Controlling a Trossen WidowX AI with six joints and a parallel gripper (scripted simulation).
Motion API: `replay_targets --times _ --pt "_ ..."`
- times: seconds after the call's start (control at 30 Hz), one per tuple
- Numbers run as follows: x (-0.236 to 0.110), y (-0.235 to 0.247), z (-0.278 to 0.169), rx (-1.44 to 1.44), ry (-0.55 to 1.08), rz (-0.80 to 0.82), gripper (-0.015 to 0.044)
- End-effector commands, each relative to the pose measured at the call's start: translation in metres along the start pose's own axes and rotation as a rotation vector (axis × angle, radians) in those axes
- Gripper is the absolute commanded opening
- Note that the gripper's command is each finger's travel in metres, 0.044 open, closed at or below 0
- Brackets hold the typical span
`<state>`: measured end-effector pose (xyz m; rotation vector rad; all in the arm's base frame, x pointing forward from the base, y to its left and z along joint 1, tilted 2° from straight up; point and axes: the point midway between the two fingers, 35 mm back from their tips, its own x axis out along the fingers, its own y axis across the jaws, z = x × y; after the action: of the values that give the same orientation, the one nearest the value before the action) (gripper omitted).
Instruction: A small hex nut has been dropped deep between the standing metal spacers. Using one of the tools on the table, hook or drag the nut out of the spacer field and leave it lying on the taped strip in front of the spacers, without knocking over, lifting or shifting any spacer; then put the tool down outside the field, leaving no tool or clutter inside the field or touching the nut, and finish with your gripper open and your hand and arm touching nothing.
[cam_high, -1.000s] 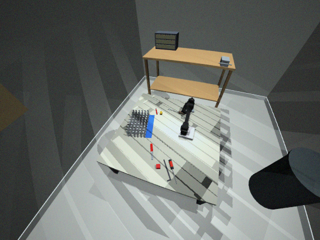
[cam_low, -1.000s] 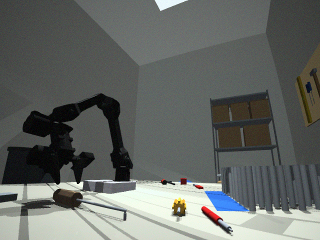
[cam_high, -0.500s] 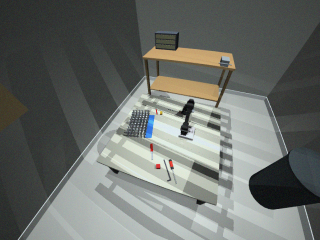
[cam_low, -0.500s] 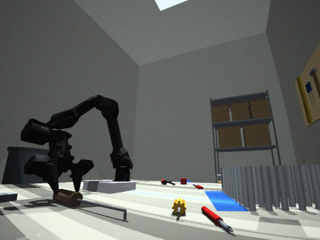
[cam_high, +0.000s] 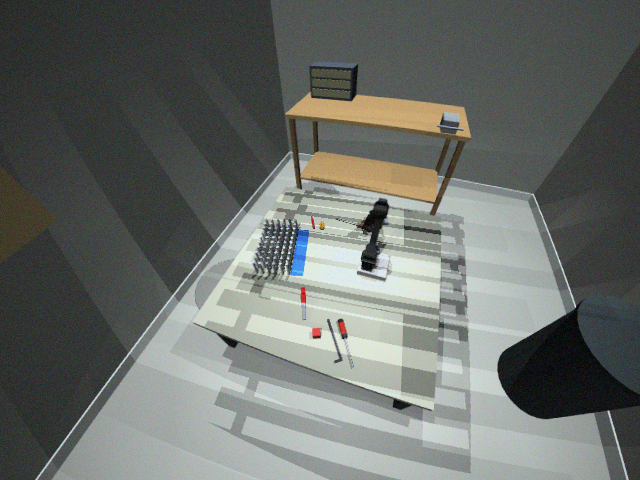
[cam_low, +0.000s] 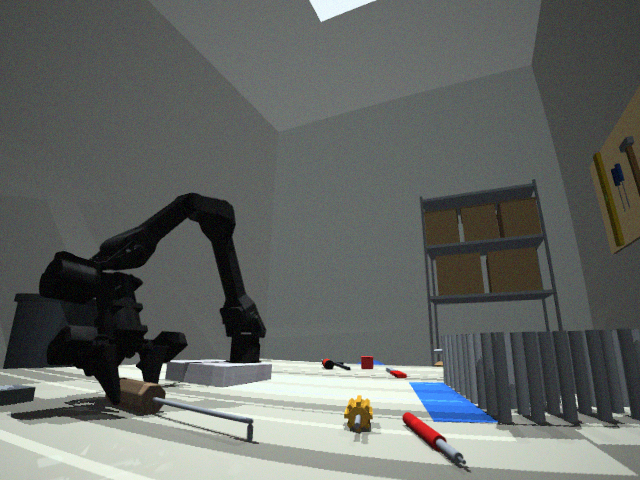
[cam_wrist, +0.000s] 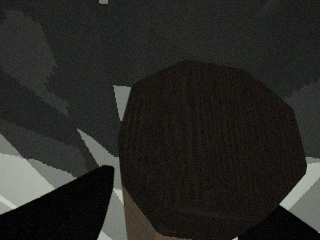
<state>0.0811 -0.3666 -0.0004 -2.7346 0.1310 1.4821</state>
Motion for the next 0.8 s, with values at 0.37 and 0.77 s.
replay_targets --times 0.37,0.77 --pt "-0.006 0.001 -0.004 0.006 0.003 -0.002 0.0056" --pt "-0.070 0.012 -0.048 0.003 0.002 -0.001 0.0000"
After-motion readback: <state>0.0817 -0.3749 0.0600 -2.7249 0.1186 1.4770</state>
